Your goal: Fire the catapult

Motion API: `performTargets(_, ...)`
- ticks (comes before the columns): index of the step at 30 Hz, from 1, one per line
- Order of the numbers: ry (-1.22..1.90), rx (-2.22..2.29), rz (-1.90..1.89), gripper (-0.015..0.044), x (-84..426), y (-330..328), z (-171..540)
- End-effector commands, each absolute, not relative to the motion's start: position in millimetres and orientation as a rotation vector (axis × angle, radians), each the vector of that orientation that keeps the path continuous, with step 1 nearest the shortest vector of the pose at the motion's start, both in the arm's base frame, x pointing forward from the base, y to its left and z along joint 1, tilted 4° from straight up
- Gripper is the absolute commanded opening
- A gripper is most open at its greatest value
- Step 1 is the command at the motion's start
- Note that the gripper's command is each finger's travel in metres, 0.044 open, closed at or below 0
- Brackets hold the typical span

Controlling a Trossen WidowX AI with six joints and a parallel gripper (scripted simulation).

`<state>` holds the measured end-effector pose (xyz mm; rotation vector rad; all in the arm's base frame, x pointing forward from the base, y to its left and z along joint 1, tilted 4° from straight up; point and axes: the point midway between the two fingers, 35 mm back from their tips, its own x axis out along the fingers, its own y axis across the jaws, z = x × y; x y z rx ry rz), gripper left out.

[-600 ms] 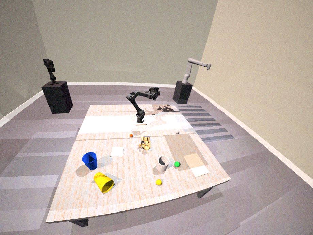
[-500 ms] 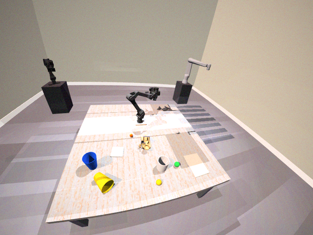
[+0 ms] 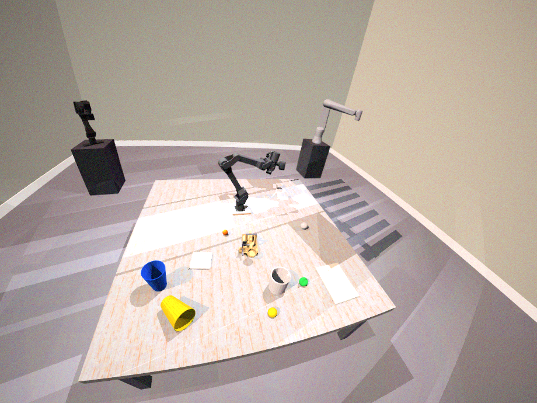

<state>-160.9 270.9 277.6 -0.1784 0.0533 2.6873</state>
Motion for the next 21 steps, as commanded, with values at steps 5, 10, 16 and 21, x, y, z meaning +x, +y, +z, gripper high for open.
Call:
performTargets(5, 0.215, -0.242, 2.437, 0.044, -109, 312, 264)
performTargets(10, 0.325, -0.263, 2.28, 0.044, -73, 330, 254)
performTargets(16, 0.444, -0.278, 2.087, 0.044, -25, 344, 243)
performTargets(21, 0.536, -0.285, 1.924, 0.044, 17, 348, 233)
